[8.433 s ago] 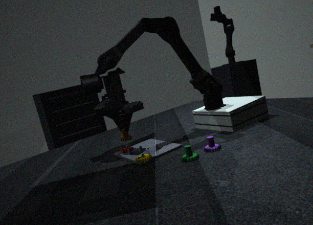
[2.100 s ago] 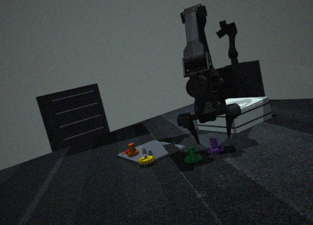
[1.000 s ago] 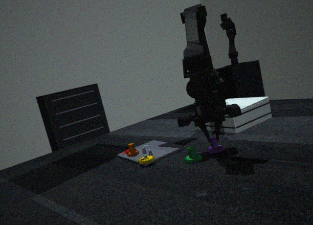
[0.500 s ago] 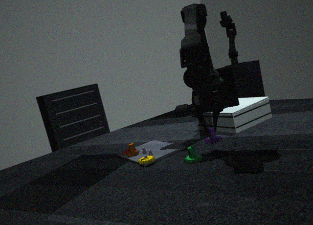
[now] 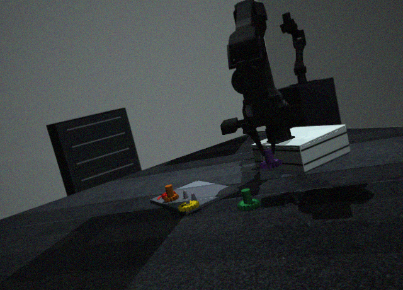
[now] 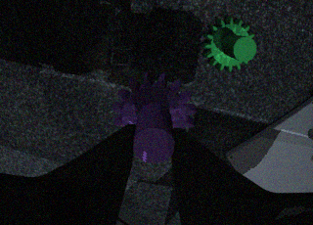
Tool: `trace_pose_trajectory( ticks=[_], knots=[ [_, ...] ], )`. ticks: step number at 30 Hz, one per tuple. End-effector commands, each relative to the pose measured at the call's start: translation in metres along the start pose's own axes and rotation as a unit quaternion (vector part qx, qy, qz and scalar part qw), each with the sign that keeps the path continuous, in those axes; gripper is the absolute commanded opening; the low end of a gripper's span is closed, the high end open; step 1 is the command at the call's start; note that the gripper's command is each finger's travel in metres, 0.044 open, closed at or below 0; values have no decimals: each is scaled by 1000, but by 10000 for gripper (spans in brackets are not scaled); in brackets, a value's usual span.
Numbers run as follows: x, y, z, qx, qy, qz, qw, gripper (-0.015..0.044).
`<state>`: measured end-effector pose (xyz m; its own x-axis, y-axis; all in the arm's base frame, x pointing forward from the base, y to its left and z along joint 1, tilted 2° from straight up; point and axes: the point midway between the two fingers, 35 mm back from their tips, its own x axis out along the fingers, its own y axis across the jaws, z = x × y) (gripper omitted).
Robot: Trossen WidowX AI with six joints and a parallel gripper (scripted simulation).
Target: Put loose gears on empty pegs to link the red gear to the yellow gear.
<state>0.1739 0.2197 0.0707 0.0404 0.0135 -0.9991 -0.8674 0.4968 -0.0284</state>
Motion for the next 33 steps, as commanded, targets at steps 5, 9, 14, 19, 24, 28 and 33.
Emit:
trace_pose_trajectory(
  ticks=[5,9,14,19,24,28,33],
  knots=[
    [-29,-1,0,3,-7,-2,1000,0],
    [-40,0,-2,2,-6,-2,1000,0],
    [-55,0,-5,2,-6,-2,1000,0],
    [-69,0,-9,2,-6,-2,1000,0],
    [-71,0,-9,2,-6,-2,1000,0],
    [-69,-7,-9,13,-7,-4,1000,0],
    [-67,-17,-8,24,-7,-4,1000,0]
  ],
)
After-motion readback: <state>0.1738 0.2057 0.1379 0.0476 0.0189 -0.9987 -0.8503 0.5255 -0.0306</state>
